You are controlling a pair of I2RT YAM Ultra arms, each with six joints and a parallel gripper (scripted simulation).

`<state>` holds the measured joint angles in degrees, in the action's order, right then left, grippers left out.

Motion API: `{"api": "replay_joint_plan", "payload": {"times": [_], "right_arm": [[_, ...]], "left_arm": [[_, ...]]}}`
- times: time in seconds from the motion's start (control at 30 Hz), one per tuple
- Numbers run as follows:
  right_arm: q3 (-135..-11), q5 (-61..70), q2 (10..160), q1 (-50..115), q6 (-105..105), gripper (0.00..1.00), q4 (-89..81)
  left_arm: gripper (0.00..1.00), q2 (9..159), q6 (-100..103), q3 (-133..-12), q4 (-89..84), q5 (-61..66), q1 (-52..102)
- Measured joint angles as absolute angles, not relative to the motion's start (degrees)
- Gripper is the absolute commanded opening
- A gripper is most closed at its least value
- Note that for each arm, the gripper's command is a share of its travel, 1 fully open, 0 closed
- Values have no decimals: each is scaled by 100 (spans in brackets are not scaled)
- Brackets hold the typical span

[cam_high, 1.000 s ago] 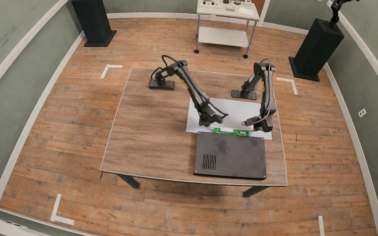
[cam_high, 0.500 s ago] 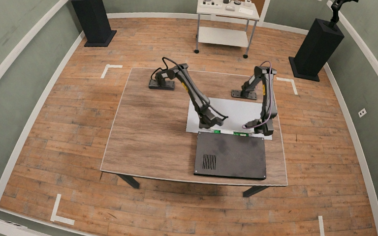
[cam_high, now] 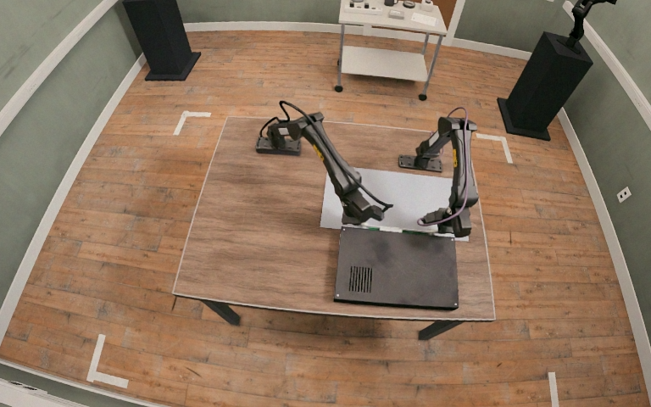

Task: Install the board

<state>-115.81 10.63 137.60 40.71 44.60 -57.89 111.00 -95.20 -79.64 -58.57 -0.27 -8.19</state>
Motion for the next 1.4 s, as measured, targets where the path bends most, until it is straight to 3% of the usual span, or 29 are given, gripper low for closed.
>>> {"api": "replay_joint_plan", "payload": {"times": [1.4], "right_arm": [[-11281,904,13587,4152,3623,3,-5544]], "left_arm": [[3,11111,-8770,-7983,-5900,-51,-799]]}}
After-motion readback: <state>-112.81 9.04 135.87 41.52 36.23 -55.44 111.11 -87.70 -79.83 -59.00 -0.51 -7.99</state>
